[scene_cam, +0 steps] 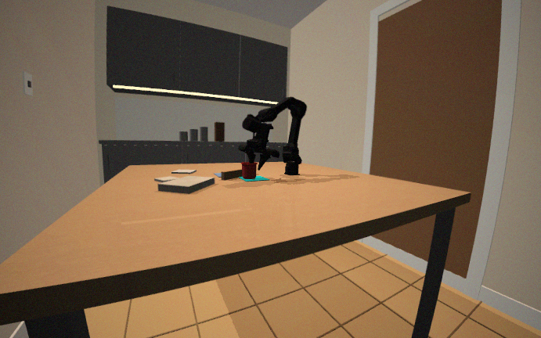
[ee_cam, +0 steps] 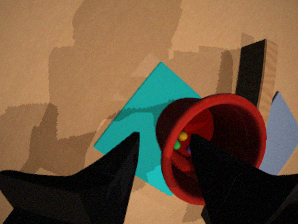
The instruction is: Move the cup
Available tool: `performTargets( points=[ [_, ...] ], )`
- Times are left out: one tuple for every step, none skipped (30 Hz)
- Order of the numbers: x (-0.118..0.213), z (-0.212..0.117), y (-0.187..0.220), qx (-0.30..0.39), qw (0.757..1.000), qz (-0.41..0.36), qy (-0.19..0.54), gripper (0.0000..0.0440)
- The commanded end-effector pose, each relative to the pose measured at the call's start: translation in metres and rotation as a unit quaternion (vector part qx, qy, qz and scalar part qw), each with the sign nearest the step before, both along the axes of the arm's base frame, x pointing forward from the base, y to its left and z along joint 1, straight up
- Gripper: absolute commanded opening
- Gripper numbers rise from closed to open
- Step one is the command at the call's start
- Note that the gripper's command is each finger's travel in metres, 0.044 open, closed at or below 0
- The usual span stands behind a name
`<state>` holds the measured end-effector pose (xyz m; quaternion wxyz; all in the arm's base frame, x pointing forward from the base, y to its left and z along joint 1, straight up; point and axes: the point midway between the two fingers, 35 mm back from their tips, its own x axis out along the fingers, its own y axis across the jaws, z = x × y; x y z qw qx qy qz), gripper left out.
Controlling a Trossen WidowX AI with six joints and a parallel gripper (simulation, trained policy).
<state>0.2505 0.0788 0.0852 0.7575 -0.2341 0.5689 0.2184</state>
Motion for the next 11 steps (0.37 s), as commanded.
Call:
performTargets(
  points=[
    [-0.001,0.005,0.000,0.007,1.000,0.003,-0.012,0.0200],
    [-0.002,0.007,0.000,0.009,1.000,0.003,-0.015,0.0207],
    [-0.002,0.008,0.000,0.011,1.000,0.004,-0.018,0.0214],
    [-0.003,0.010,0.000,0.013,1.000,0.004,-0.020,0.0222],
    [-0.003,0.012,0.000,0.015,1.000,0.004,-0.023,0.0229],
    [-0.003,0.013,0.000,0.017,1.000,0.004,-0.026,0.0237],
    [-0.004,0.015,-0.001,0.018,0.999,0.004,-0.029,0.0244],
    [-0.004,0.017,-0.001,0.020,0.999,0.004,-0.032,0.0251],
    [-0.004,0.019,-0.001,0.022,0.999,0.004,-0.035,0.0258],
    [-0.005,0.021,-0.001,0.024,0.999,0.004,-0.039,0.0265],
    [-0.005,0.024,-0.001,0.025,0.999,0.004,-0.043,0.0270]
  ],
)
